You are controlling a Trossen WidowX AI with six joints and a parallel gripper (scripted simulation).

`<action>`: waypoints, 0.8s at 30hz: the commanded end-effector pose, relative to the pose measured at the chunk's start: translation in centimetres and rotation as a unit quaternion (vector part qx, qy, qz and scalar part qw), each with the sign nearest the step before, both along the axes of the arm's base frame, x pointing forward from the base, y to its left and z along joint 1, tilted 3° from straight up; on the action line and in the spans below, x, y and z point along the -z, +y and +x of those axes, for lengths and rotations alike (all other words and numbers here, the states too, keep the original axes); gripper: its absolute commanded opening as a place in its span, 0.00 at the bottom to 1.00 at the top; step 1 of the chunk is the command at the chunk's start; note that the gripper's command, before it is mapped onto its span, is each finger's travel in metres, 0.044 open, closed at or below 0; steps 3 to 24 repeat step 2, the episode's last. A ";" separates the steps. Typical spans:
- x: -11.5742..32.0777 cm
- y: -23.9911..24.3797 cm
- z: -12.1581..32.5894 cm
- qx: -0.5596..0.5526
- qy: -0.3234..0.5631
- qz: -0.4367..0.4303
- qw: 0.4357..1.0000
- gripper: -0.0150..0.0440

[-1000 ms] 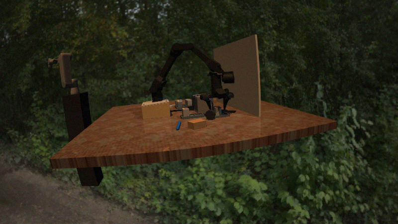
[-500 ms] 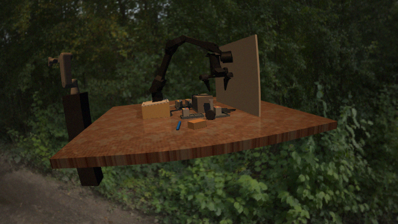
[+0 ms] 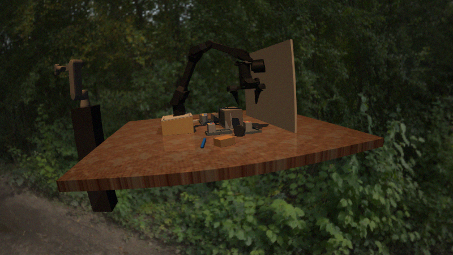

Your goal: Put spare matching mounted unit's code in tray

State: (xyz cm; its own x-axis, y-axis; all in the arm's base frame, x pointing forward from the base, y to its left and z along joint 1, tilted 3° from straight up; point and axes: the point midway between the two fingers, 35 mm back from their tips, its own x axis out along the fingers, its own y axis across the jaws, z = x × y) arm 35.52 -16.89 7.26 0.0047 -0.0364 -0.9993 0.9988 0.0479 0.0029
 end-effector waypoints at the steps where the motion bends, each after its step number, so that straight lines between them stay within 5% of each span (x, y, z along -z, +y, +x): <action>1: 0.1 0.0 0.0 0.000 0.001 0.001 1.000 1.00; 24: 0.1 0.0 0.0 0.000 0.001 0.001 1.000 1.00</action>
